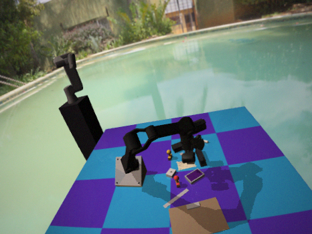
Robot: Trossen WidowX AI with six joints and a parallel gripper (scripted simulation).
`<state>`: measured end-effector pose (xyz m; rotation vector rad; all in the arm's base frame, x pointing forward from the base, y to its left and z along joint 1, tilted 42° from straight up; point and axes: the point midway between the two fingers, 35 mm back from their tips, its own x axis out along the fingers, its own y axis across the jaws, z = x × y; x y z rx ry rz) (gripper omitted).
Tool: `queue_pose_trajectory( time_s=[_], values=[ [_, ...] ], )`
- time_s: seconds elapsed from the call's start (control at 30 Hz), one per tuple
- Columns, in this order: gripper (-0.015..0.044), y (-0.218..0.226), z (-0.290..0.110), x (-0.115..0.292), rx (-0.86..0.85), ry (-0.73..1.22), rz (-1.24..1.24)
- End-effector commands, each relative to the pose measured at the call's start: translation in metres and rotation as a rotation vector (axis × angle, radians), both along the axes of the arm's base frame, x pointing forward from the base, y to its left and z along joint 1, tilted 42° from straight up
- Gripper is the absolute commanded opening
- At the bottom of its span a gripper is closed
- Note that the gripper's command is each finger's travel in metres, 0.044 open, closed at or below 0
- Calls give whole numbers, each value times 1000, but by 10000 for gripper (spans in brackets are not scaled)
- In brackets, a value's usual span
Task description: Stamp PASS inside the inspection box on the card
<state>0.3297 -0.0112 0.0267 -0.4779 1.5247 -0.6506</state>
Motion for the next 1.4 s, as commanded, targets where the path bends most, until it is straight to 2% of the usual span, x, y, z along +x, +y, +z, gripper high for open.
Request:
queue_pose_trajectory(
  time_s=[0.0, 0.3, 1.37],
  values=[
    [0, 19, -19, -14, 1, 0, -19],
    [0, 53, -48, -44, -9, -36, -64],
    [0, 41, -63, -44, -8, -39, -62]
  ],
)
